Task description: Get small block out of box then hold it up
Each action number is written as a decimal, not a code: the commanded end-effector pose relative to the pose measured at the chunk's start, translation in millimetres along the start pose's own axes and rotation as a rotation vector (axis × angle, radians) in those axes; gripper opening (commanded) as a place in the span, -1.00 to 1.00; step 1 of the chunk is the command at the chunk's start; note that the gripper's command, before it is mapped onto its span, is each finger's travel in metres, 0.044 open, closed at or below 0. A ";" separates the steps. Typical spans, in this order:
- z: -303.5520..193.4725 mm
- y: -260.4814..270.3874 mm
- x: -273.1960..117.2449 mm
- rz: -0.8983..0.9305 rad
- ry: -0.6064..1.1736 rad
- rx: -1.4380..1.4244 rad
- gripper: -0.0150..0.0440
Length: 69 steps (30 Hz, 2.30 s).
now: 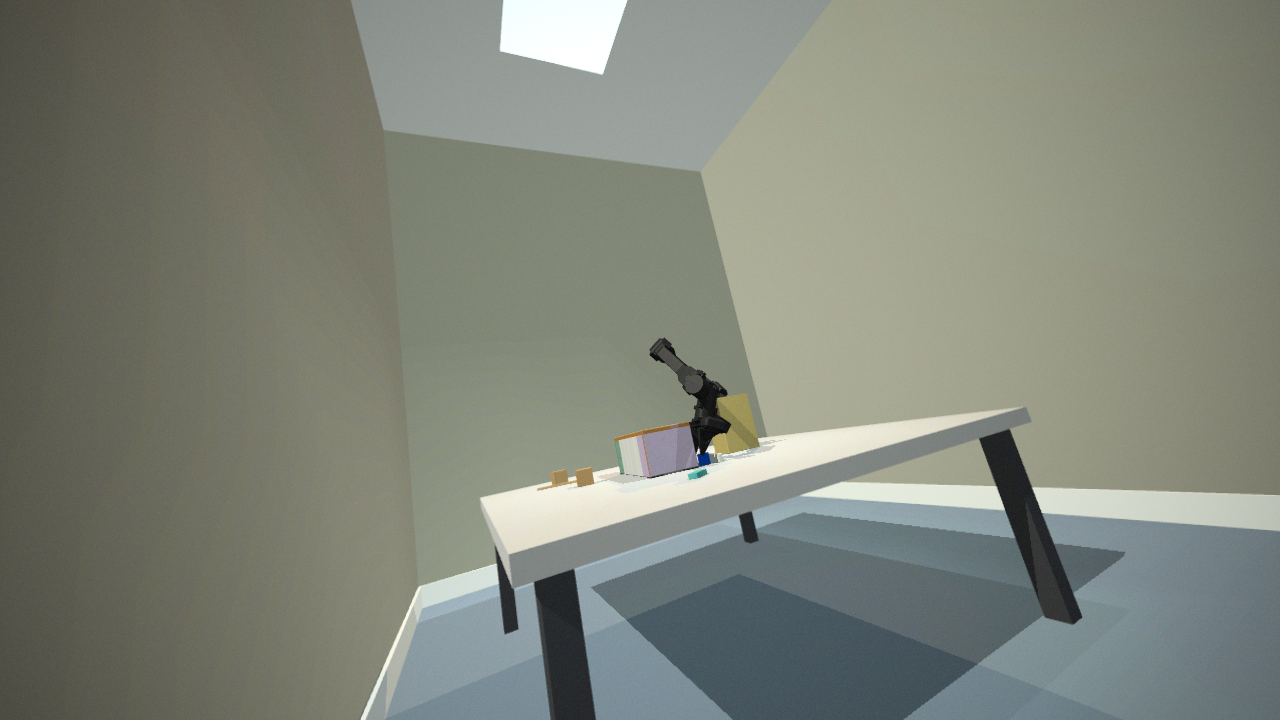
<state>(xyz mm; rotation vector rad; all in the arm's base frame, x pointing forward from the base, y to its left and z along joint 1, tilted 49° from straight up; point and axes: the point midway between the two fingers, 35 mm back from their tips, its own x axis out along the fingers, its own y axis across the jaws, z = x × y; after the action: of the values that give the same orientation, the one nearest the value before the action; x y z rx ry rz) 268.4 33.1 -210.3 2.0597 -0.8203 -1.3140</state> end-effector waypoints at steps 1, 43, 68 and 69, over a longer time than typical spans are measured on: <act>6.0 1.4 6.5 0.009 -0.002 -0.012 0.47; -16.8 2.0 -45.2 -0.007 -0.003 -0.028 -0.49; -31.1 43.5 -119.0 -0.208 0.031 -0.436 -0.49; -30.9 45.3 -121.5 -0.216 0.034 -0.453 -0.49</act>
<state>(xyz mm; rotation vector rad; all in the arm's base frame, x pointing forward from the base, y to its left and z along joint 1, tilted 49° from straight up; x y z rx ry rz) 250.4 94.3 -103.6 1.8467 -0.3091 -1.4188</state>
